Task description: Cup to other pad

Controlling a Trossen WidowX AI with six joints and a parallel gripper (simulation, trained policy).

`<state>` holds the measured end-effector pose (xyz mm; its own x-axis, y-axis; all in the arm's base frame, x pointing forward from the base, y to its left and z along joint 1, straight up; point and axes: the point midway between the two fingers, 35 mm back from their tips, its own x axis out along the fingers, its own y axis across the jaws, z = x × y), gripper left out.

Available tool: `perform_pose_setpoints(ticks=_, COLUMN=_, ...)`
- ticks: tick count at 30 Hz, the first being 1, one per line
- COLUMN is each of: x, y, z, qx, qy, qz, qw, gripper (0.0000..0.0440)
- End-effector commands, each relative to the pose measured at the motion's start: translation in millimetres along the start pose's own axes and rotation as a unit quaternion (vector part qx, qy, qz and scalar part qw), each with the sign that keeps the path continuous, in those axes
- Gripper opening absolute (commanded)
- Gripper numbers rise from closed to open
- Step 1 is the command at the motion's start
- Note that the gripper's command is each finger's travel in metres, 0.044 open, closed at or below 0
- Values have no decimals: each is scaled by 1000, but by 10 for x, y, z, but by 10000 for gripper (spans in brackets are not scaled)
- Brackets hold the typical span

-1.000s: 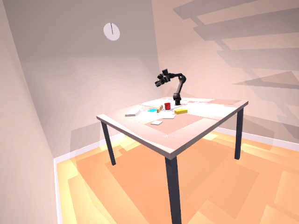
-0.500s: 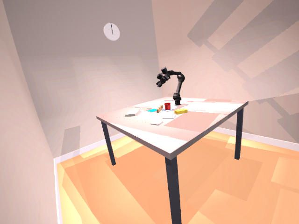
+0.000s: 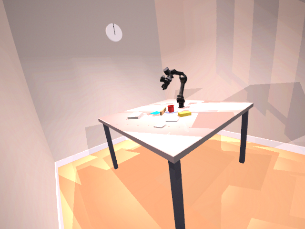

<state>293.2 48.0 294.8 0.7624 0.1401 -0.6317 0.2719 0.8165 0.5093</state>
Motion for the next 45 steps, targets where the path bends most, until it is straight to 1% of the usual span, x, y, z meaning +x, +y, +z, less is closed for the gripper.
perform_pose_setpoints(ticks=1, x=24, y=16, z=-39, qx=18, qy=22, qz=-10, qw=1000, gripper=129)
perform_pose_setpoints(ticks=11, x=33, y=-14, z=-193, qx=68, qy=82, qz=-57, qw=993, gripper=130)
perform_pose_setpoints(ticks=22, x=49, y=-133, z=-356, qx=103, qy=137, qz=-123, qw=977, gripper=124)
perform_pose_setpoints(ticks=32, x=93, y=-330, z=-494, qx=121, qy=179, qz=-191, qw=958, gripper=136)
perform_pose_setpoints(ticks=45, x=143, y=-589, z=-661, qx=136, qy=227, qz=-272, qw=925, gripper=138)
